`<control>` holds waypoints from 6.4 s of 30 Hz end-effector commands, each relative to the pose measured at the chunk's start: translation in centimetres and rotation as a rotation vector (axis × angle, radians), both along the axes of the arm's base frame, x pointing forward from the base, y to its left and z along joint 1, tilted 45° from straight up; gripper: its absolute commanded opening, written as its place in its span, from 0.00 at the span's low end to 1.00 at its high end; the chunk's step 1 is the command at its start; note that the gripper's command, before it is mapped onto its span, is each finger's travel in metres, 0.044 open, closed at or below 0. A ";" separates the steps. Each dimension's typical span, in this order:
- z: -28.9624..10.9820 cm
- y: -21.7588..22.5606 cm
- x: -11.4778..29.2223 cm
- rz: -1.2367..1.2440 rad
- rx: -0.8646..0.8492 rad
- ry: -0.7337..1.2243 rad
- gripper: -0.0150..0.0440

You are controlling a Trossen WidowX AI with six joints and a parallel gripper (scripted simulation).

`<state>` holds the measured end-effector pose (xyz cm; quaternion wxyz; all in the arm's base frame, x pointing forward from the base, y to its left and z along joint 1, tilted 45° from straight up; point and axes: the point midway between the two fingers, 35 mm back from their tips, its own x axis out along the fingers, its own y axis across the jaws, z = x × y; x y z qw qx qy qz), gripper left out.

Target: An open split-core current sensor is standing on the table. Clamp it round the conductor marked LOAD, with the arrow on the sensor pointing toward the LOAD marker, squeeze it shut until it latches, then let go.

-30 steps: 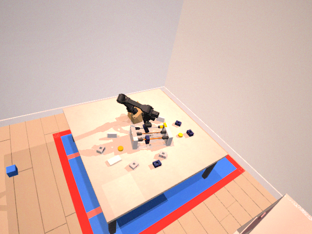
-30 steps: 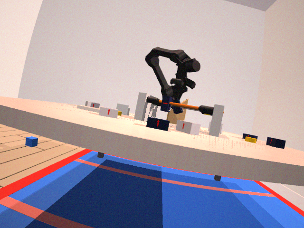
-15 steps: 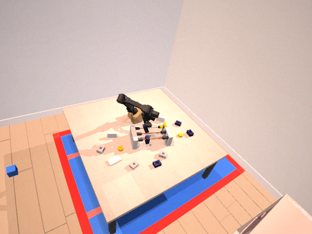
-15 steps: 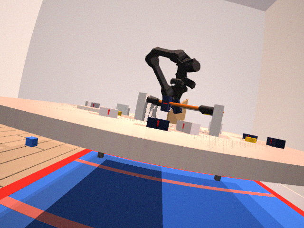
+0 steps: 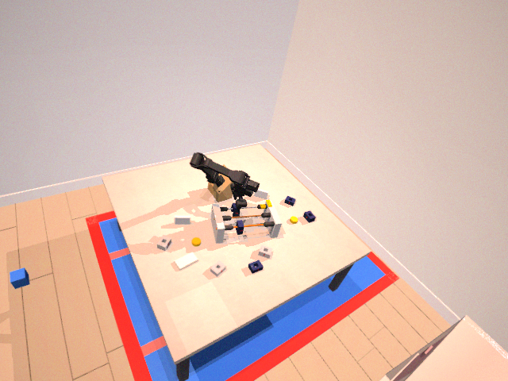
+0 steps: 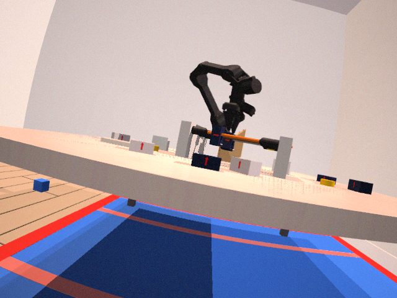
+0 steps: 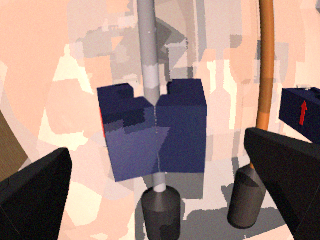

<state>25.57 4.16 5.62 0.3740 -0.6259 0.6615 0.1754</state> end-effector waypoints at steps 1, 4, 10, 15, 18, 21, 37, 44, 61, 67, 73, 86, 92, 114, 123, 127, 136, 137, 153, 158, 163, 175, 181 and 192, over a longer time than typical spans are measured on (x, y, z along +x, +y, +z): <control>0.0 0.0 0.0 -0.002 0.000 0.000 1.00; -0.1 -0.2 0.0 -0.001 0.000 -0.001 1.00; -2.7 -3.0 0.1 0.014 -0.008 -0.015 1.00; -2.9 -3.2 0.2 0.014 -0.008 -0.015 1.00; -3.2 -3.5 0.2 0.014 -0.008 -0.015 1.00; -3.5 -3.8 0.3 0.014 -0.008 -0.015 1.00; -4.5 -4.9 0.5 0.009 -0.001 -0.025 0.98; -4.5 -4.9 0.5 0.009 -0.001 -0.025 0.90; -4.5 -4.9 0.5 0.009 -0.001 -0.025 0.61; -4.5 -4.9 0.5 0.009 -0.001 -0.025 0.34; -4.5 -4.9 0.5 0.009 -0.001 -0.025 0.25; -4.5 -4.9 0.5 0.009 -0.001 -0.025 0.25; -4.5 -4.9 0.5 0.009 -0.001 -0.025 0.25; -4.5 -4.9 0.5 0.009 -0.001 -0.025 0.25; -4.2 -4.6 0.5 0.008 -0.002 -0.017 0.25; -3.7 -4.1 0.4 0.006 -0.003 -0.010 0.25; -3.3 -3.7 0.4 0.004 -0.005 -0.004 0.25; -3.3 -3.7 0.4 0.004 -0.005 -0.004 0.25; -3.3 -3.7 0.4 0.004 -0.005 -0.004 0.25; -3.3 -3.7 0.4 0.004 -0.005 -0.004 0.25; -3.3 -3.7 0.4 0.004 -0.005 -0.004 0.25; -3.3 -3.7 0.4 0.004 -0.005 -0.004 0.25; -3.3 -3.7 0.4 0.004 -0.005 -0.004 0.25; -3.3 -3.7 0.4 0.004 -0.005 -0.004 0.25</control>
